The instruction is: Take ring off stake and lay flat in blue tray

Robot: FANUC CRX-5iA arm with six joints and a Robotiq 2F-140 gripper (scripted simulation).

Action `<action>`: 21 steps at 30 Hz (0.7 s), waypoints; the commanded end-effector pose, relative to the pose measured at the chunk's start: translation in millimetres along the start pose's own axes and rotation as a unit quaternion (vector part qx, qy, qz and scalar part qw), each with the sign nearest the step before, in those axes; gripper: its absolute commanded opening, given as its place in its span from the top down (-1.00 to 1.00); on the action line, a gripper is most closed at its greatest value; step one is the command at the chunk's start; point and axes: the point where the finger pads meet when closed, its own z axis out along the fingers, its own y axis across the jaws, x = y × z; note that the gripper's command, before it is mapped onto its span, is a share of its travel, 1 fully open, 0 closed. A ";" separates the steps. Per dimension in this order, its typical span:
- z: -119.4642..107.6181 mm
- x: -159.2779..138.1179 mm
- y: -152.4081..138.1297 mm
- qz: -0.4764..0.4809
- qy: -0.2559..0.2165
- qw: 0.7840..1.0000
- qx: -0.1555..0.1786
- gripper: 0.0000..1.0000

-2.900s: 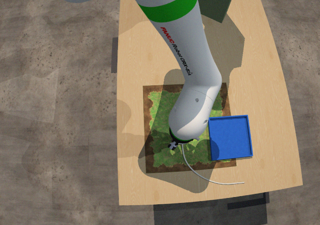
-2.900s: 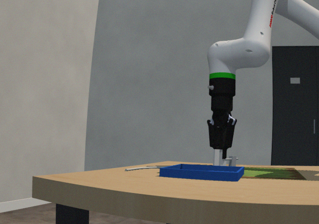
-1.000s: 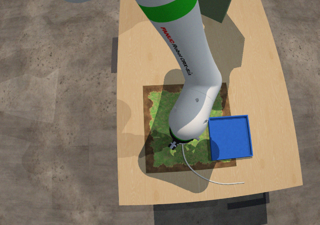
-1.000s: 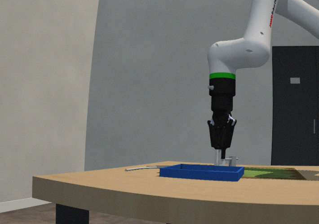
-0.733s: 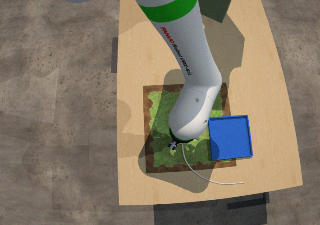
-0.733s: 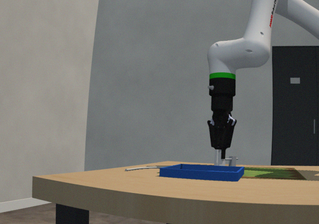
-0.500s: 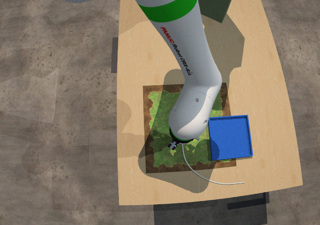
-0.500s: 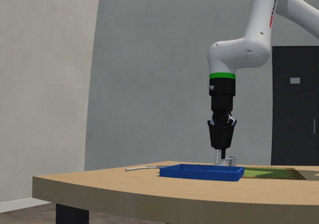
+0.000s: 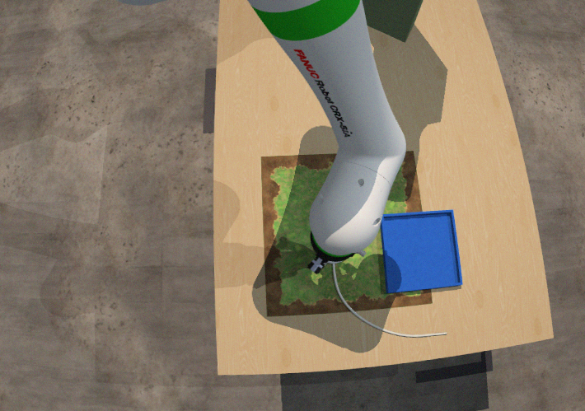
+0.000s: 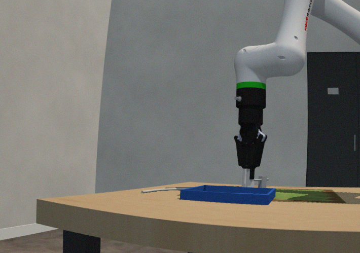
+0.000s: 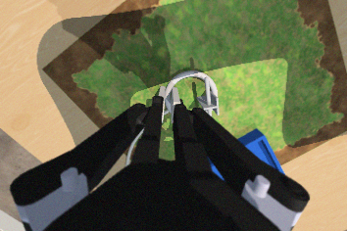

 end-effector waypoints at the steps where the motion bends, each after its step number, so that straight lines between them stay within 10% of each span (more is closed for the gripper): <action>1: -0.3 0.2 2.4 0.000 0.000 1.000 0.000 0.80; 21: -11.2 0.3 4.4 0.000 -0.001 1.000 0.000 0.80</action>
